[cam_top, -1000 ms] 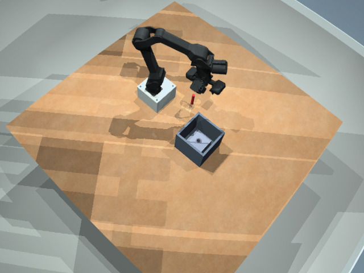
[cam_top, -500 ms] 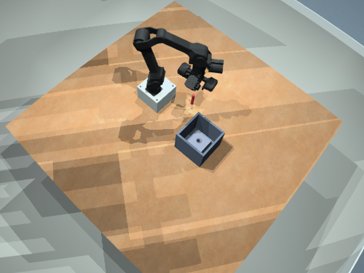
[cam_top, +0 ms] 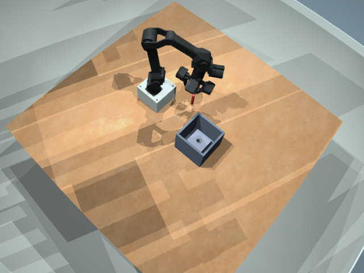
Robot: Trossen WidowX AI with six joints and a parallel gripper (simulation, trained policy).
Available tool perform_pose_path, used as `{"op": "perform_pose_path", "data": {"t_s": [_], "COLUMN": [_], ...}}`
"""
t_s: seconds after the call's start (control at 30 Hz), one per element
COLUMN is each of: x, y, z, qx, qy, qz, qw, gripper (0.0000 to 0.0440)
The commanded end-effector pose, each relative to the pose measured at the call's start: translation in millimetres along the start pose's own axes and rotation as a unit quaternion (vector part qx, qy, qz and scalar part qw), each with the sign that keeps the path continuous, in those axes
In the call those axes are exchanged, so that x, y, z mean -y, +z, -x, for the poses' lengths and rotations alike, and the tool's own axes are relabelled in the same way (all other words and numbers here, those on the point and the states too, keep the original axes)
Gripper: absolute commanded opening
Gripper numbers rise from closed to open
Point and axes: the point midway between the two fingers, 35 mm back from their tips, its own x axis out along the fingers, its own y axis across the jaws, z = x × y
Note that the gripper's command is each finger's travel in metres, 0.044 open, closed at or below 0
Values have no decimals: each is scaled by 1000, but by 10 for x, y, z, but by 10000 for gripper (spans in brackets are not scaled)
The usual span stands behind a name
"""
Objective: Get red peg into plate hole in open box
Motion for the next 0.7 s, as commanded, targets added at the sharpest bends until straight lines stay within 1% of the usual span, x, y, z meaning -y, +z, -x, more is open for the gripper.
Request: {"op": "perform_pose_path", "data": {"t_s": [0.0,0.37,0.67], "x": [8,-28,-44], "y": [26,56,86], "z": [-157,-499,-760], "qx": [14,30,38], "qy": [-13,-14,-6], "qz": [9,19,7], "qw": [1000,999,999], "gripper": [351,338,329]}}
